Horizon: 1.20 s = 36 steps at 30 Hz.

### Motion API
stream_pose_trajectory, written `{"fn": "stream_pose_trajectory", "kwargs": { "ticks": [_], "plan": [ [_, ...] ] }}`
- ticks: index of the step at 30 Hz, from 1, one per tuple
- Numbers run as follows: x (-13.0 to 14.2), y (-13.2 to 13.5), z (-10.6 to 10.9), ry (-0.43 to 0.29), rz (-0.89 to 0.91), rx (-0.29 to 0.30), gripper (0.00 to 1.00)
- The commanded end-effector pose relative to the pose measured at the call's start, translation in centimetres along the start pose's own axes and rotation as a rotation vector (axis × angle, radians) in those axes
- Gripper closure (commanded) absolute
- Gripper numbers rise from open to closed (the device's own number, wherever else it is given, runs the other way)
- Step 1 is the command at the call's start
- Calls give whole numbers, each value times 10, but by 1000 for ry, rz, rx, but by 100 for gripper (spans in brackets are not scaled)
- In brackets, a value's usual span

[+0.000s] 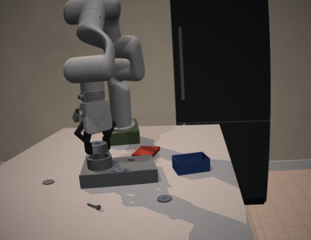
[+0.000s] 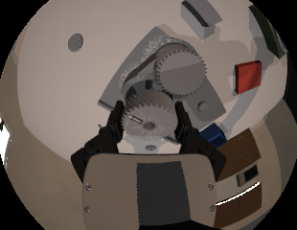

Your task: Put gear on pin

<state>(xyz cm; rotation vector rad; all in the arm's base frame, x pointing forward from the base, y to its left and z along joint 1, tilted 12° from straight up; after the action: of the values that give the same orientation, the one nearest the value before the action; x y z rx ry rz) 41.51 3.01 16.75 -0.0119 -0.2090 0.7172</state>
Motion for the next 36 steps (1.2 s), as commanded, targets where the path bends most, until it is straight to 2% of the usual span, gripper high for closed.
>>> {"fn": "stream_pose_trajectory", "kwargs": {
  "ticks": [1, 36],
  "plan": [
    [1, -1, 1, -2, 0, -2, 100],
    [1, -1, -4, -2, 0, -2, 100]
  ]
}}
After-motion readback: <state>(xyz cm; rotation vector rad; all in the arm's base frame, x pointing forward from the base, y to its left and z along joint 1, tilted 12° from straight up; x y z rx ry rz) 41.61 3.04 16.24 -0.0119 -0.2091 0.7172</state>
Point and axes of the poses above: the point where the finger pads meet when closed, its own z axis back along the fingers, its own y axis across the jaws, x = y × z, the point moved 5 cm from there along z, back along the fingers, and after that the axes turned 13 degrees about -z, right-handed, at the moved point
